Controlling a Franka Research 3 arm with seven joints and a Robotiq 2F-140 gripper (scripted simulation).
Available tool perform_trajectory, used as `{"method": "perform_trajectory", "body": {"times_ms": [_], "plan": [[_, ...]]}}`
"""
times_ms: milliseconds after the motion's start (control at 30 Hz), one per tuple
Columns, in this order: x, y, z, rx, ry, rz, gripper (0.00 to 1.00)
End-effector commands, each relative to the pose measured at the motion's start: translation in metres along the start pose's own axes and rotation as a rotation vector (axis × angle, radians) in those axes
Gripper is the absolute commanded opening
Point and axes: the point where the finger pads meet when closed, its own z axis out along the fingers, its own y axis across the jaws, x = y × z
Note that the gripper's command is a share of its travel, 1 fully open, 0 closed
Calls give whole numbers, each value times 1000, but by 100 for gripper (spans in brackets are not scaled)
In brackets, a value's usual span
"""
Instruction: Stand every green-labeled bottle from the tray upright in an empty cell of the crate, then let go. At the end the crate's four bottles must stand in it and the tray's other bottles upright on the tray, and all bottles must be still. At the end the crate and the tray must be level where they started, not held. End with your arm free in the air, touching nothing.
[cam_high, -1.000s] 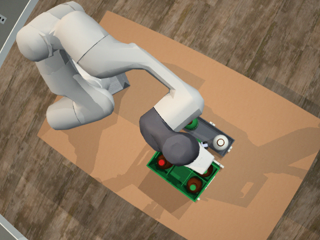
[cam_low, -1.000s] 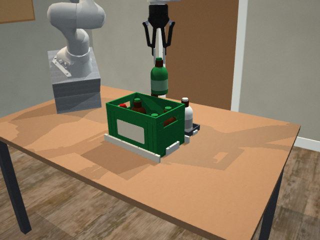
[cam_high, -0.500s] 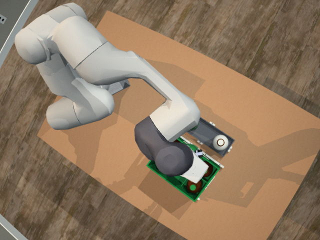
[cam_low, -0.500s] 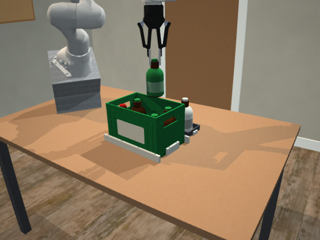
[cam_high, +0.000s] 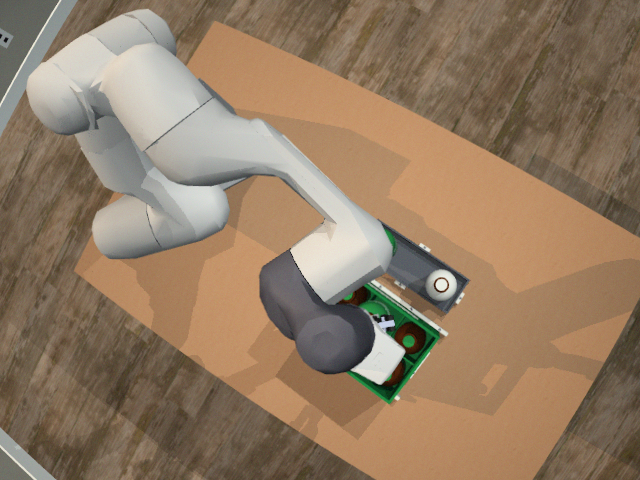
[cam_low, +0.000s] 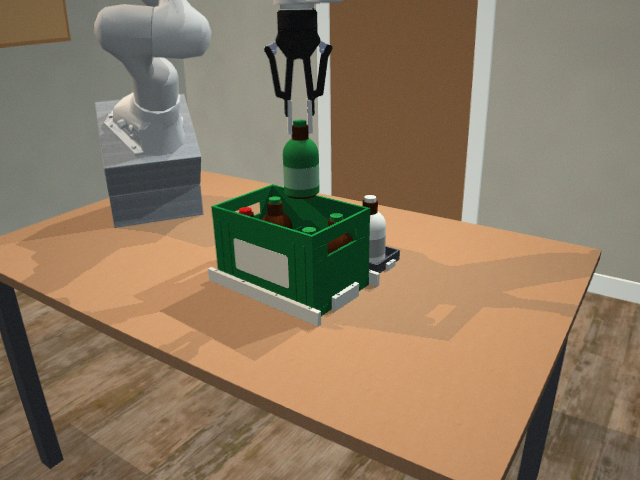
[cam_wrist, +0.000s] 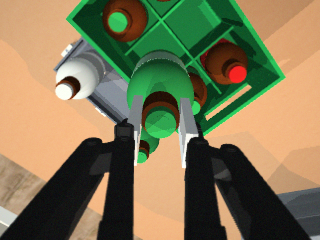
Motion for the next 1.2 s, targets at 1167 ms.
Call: {"method": "perform_trajectory", "body": {"times_ms": [1167], "plan": [[52, 43, -3, 4, 11, -26, 0]]}}
